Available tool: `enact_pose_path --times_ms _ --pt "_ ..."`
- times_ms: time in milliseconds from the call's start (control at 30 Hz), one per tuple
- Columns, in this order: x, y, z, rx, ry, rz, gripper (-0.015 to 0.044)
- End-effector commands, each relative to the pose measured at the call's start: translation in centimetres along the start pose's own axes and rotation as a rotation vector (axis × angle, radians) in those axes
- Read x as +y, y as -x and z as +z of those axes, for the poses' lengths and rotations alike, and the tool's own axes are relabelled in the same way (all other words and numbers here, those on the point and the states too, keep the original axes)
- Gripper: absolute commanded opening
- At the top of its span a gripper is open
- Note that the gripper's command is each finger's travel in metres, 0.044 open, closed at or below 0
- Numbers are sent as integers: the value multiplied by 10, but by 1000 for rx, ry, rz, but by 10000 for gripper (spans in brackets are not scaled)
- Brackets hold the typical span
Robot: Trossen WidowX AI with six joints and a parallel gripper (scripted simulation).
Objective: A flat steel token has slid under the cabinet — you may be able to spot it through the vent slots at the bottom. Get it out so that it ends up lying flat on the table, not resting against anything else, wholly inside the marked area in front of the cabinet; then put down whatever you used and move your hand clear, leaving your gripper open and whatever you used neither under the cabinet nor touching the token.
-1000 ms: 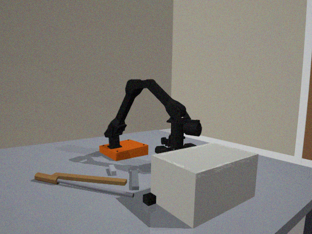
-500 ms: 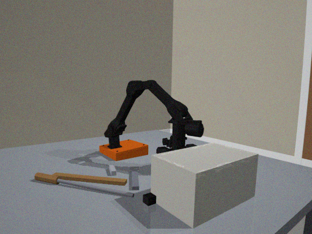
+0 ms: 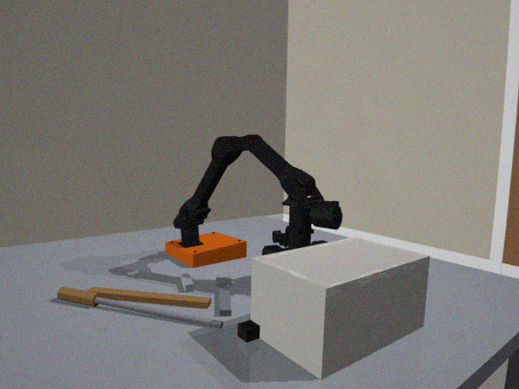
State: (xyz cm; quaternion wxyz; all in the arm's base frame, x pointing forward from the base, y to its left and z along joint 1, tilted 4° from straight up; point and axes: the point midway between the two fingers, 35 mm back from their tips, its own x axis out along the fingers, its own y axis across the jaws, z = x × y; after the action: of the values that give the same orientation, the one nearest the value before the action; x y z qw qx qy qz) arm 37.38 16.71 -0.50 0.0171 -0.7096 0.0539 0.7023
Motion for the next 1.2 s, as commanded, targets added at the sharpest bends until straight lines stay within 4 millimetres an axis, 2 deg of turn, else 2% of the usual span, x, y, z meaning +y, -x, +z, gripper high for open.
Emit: enact_pose_path --times_ms 0,267,867,1167 --pt "0 0 -7 5 -1 -2 0" --pt "3 0 -9 5 -1 -2 0" --pt "24 0 -9 5 -1 0 0" --pt "24 0 -8 5 -1 0 0"
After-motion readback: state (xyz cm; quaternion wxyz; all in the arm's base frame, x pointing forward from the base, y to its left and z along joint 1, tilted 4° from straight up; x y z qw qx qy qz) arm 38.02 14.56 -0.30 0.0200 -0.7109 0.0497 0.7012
